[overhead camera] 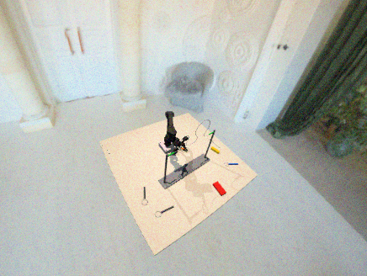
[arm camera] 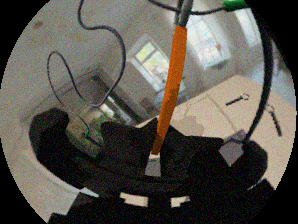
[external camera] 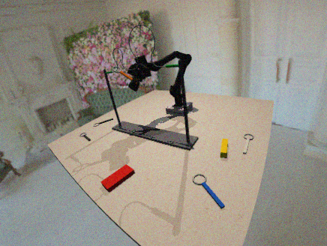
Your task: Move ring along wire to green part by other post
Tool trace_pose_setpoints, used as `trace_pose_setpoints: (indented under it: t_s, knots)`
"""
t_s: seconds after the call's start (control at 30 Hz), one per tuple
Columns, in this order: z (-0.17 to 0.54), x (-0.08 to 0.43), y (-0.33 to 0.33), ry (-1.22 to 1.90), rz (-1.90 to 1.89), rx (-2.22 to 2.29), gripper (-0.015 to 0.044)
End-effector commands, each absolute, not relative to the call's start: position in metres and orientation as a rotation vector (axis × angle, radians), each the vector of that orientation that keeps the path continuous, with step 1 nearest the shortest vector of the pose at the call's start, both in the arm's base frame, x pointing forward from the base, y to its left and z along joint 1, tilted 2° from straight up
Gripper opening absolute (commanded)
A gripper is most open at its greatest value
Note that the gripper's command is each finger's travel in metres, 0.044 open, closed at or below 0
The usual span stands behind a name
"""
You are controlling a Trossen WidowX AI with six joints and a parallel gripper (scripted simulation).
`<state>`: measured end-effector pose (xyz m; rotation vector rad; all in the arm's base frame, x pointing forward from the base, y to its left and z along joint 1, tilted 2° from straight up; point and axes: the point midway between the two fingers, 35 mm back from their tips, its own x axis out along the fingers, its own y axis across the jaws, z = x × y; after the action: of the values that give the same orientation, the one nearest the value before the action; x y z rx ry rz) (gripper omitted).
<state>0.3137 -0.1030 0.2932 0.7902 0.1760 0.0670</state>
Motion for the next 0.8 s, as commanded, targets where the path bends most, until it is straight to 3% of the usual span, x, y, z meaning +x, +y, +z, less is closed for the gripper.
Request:
trace_pose_setpoints:
  t_s: [0.0,0.77]
  knots:
    - [0.307,0.305,-0.094,0.226,0.11,0.881,-0.015]
    - [0.384,0.282,-0.066,0.326,0.344,1.394,-0.015]
